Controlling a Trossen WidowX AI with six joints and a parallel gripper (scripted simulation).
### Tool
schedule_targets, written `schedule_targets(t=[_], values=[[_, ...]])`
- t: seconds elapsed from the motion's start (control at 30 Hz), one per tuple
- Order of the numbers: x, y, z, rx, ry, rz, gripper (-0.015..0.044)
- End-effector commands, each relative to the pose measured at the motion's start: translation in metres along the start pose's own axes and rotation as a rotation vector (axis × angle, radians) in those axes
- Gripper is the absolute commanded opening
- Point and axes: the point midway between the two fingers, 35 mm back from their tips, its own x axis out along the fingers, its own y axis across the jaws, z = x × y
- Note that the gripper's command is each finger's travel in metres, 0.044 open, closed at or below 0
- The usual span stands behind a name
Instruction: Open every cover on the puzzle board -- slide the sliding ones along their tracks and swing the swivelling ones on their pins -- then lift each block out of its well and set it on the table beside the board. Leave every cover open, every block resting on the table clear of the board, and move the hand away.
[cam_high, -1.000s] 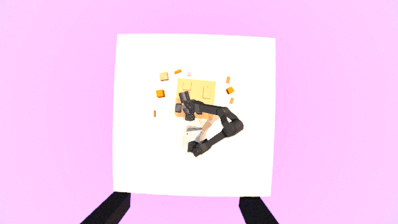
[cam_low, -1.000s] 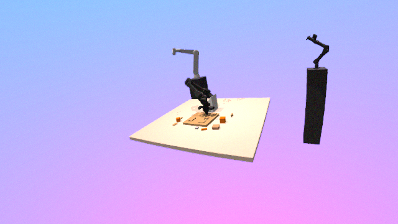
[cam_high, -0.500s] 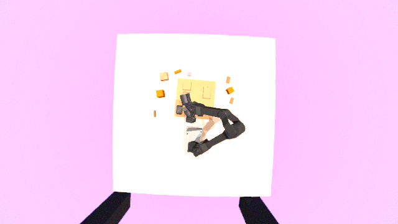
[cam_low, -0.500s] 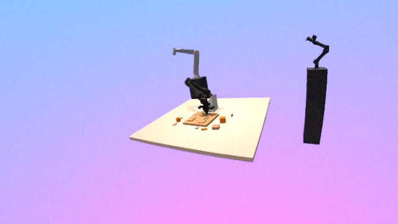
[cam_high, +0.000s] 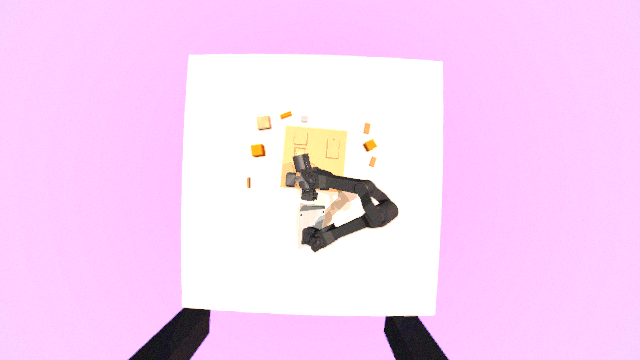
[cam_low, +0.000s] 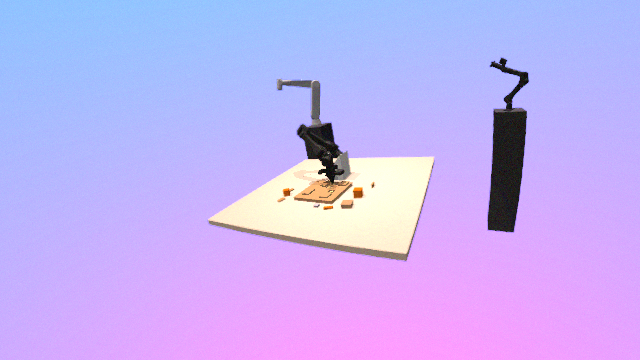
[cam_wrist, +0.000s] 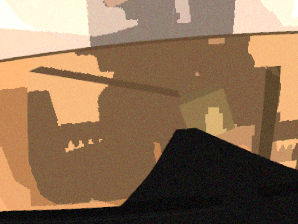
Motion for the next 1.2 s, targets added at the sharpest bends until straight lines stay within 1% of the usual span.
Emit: schedule_targets(t=[0.0,0.6,1.17], values=[[0.002,0.003,0.006,-0.008,-0.009,0.006,0.0],[0.002,0.021,0.016,-0.008,-0.01,0.007,0.0],[-0.018,0.018,0.014,-0.009,-0.009,0.002,0.0]])
